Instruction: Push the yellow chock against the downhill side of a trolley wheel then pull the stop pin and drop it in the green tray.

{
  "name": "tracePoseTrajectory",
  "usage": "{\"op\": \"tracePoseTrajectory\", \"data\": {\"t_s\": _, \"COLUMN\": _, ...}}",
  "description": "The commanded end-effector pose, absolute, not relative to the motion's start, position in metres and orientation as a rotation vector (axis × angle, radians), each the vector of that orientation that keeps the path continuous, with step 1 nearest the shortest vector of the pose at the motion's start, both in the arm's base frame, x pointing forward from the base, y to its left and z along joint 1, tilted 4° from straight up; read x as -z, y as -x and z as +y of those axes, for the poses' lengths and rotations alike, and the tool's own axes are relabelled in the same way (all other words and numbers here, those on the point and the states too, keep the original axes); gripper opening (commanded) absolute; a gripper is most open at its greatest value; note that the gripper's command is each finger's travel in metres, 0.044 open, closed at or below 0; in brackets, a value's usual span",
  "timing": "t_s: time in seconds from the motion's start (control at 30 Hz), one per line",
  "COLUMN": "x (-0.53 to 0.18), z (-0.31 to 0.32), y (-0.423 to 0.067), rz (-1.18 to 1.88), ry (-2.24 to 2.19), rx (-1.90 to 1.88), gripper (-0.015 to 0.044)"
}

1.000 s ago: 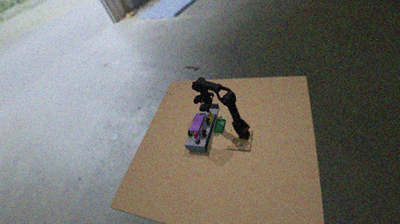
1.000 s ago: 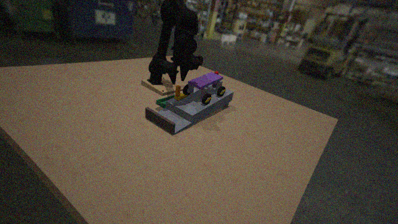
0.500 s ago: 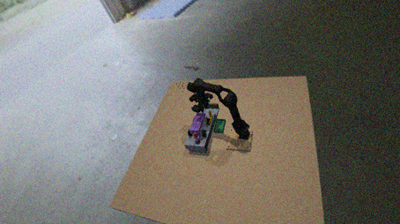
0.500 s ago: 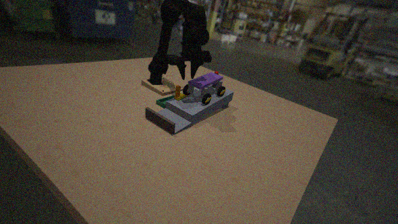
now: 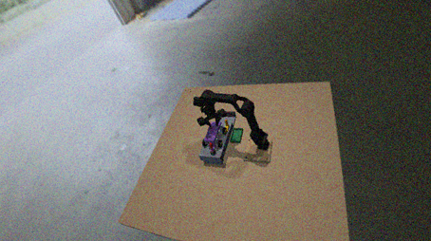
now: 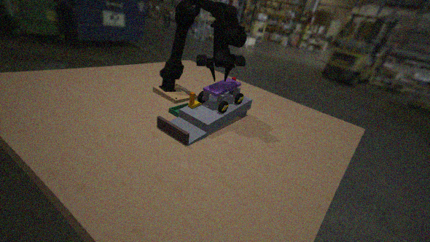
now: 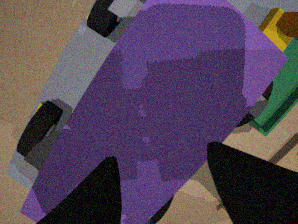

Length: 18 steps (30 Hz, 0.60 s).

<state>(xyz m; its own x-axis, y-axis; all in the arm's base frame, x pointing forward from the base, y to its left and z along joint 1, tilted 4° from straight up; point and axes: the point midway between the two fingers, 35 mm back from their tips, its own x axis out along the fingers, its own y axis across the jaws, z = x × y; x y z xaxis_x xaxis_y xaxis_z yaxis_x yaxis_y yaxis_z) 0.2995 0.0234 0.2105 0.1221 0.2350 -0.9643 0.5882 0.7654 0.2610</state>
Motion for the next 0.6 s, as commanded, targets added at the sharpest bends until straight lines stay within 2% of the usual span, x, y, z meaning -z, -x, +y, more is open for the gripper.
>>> {"op": "tracePoseTrajectory", "data": {"t_s": 0.0, "x": -0.216, "z": 0.045, "y": -0.297, "rz": 1.471, "ry": -0.836, "rx": 0.374, "gripper": 0.019}}
{"op": "tracePoseTrajectory", "data": {"t_s": 0.57, "x": -0.236, "z": 0.129, "y": -0.268, "rz": 1.519, "ry": -1.308, "rx": 0.804, "gripper": 0.019}}
